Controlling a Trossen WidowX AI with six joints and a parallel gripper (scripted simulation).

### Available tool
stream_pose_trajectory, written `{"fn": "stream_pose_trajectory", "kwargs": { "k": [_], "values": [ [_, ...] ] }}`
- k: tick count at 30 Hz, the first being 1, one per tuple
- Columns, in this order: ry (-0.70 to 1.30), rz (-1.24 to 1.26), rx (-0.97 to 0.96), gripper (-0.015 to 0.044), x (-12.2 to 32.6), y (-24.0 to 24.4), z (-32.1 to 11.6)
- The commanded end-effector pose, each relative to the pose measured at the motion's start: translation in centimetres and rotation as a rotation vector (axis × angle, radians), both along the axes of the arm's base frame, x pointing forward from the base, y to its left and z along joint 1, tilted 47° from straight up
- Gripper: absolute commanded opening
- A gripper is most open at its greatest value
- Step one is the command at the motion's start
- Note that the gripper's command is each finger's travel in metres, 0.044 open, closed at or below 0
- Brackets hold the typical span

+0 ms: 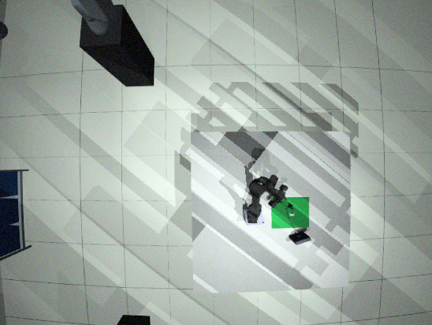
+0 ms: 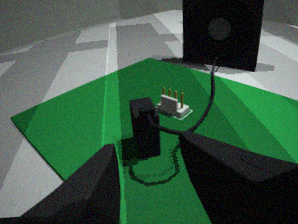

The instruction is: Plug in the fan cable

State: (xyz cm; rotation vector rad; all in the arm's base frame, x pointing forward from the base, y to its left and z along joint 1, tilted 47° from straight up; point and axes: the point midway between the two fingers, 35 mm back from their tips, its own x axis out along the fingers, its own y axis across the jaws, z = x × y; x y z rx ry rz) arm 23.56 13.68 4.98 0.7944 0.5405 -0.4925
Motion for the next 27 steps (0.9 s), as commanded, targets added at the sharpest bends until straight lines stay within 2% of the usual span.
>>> {"fn": "stream_pose_trajectory", "kwargs": {
  "k": [1, 8, 19, 27],
  "values": [
    [-0.007, -0.002, 0.006, 0.014, -0.6, -0.2, 0.9],
    [-0.011, -0.001, 0.005, 0.014, -2.0, -0.9, 2.5],
    [0.19, 0.053, -0.075, 0.0429, -1.6, -1.8, 1.0],
    [0.356, 0.109, -0.11, 0.044, -1.5, -2.5, 0.0]
  ]
}}
